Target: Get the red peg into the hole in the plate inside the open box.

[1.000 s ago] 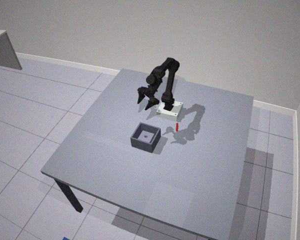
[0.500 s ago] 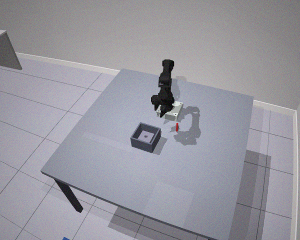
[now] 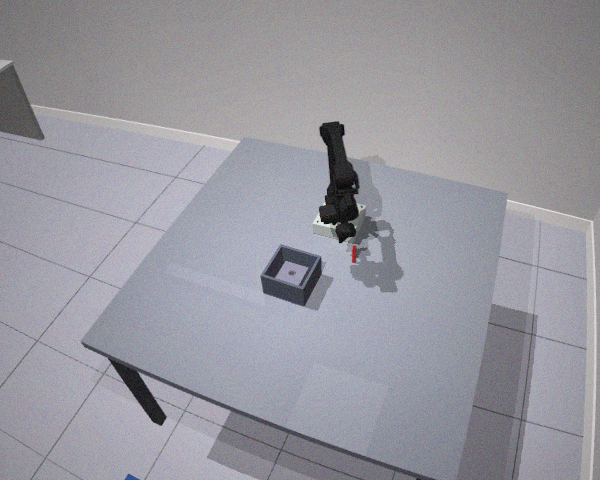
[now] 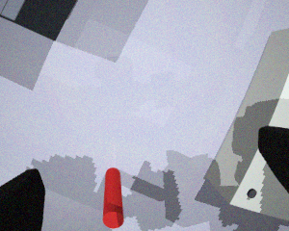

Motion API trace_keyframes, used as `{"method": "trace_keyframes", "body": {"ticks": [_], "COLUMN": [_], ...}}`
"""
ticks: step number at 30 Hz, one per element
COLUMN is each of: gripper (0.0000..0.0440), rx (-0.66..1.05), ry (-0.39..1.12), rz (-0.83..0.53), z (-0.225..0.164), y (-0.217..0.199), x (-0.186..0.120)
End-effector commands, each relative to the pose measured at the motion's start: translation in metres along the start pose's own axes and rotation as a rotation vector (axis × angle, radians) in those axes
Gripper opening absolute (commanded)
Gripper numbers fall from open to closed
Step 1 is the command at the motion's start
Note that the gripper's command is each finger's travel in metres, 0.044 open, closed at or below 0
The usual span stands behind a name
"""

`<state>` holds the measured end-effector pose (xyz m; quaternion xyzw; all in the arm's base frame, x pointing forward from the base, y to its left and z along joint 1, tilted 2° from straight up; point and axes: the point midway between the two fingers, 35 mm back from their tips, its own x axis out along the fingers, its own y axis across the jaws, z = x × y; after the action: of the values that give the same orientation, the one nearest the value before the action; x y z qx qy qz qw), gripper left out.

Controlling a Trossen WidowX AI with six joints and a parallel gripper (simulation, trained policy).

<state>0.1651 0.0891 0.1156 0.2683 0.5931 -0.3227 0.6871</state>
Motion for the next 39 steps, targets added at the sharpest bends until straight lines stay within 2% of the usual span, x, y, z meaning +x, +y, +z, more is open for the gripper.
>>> {"method": "trace_keyframes", "body": {"ticks": [1,18,22,26,39], "gripper": [0.0440,0.0440,0.0421,0.0343,0.0007], "rx": [0.042,0.115,0.137,0.161,0.171], "ry": [0.035,0.104,0.119,0.141,0.242], "rz": [-0.039,0.045,0.062,0.050,0.020], "z": [-0.017,-0.052,-0.057,-0.061,-0.065], "y": [0.000,0.026,0.028,0.025,0.026], "x": [0.017,0.093,0.104,0.113,0.111]}}
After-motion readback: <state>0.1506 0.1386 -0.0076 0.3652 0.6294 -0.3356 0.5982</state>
